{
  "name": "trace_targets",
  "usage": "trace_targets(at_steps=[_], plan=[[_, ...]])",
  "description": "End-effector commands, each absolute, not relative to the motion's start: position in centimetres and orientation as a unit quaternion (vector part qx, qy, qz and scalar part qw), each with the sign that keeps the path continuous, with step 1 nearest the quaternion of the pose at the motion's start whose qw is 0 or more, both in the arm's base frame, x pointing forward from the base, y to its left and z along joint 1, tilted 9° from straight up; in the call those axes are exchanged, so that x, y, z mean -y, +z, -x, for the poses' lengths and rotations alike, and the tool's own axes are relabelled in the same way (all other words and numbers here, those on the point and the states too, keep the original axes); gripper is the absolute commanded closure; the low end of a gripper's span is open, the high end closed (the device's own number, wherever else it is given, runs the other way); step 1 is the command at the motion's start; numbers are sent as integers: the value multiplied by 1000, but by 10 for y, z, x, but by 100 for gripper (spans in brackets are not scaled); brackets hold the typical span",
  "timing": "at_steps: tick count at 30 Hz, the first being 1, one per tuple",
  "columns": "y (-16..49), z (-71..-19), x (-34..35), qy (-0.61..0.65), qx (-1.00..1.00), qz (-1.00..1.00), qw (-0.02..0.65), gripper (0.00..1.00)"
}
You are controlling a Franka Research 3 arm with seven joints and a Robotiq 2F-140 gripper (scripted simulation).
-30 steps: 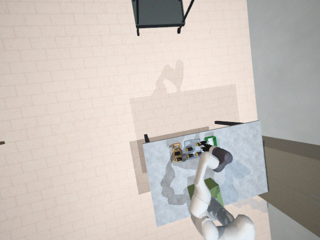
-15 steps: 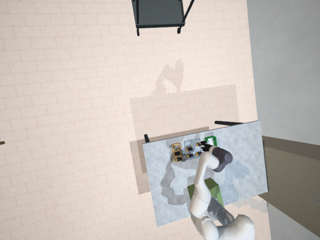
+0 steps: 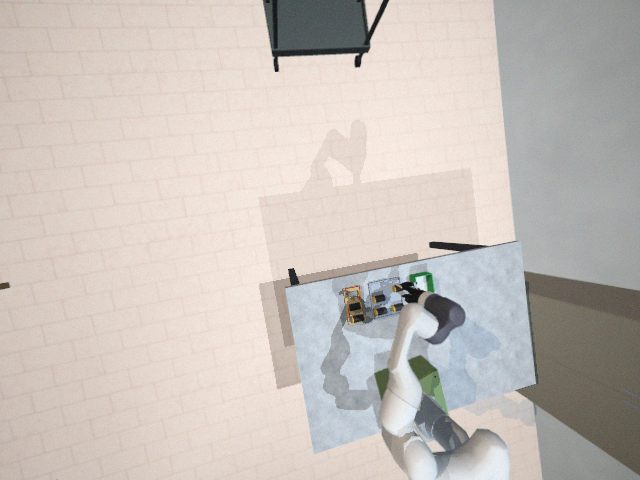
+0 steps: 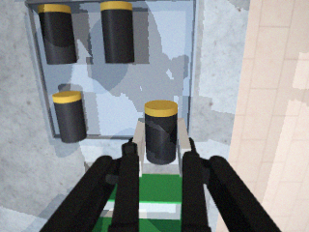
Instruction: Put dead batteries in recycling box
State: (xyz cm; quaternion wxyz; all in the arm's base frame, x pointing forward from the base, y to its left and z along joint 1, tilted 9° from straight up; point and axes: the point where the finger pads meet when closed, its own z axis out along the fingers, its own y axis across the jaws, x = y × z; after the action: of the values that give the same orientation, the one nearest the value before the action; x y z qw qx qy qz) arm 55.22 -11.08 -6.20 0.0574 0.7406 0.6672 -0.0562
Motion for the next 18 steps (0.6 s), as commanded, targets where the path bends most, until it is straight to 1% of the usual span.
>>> trace_targets(at_steps=[1,18], plan=[[-60,-555,112,-55,-666,-741,61,84],[-104,-555,119,-55,-666,-741,61,84]])
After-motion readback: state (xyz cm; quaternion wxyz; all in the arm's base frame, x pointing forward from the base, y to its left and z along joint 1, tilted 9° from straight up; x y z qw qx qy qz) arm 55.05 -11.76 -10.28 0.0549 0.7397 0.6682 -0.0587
